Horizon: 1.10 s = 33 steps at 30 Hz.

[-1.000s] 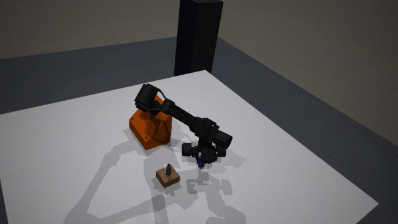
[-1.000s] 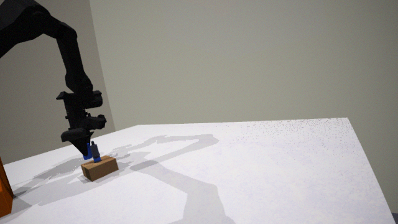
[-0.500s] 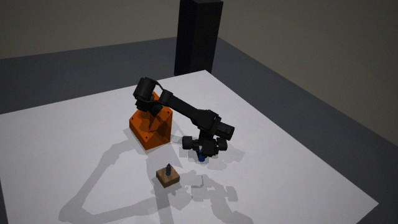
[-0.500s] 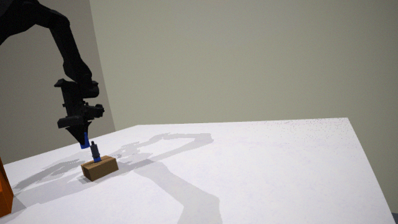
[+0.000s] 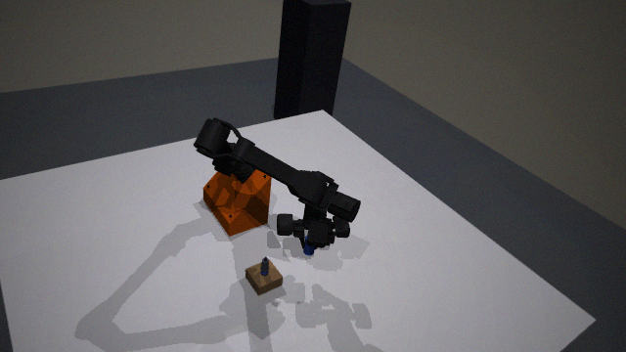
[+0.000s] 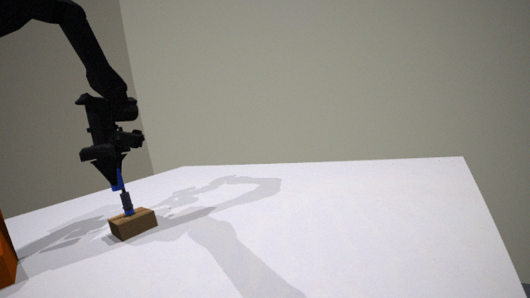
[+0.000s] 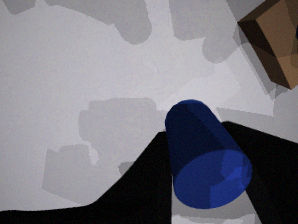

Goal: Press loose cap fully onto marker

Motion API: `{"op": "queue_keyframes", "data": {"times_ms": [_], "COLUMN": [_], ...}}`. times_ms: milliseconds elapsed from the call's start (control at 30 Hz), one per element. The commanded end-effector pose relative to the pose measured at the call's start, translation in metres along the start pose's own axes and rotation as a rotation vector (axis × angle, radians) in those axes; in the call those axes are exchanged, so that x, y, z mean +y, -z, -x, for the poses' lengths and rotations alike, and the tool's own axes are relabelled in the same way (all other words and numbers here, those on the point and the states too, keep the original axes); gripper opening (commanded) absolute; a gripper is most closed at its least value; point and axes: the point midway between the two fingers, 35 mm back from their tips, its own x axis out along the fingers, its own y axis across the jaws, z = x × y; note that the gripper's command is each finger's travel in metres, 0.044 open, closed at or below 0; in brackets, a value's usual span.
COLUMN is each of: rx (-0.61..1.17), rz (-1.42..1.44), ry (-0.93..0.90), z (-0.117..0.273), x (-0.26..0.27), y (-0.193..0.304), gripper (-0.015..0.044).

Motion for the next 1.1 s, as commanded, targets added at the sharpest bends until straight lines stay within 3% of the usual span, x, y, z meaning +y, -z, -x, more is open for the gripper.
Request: {"op": "queue_keyframes", "data": {"times_ms": [0, 1067], "rx": [-0.002, -0.004], "rz": [0.002, 0.007], "ry": [0.001, 0.008], "z": [0.005, 0.037], "x": [-0.011, -0.109], "y": [-0.006, -0.043], "gripper": [0.0000, 0.0000]}}
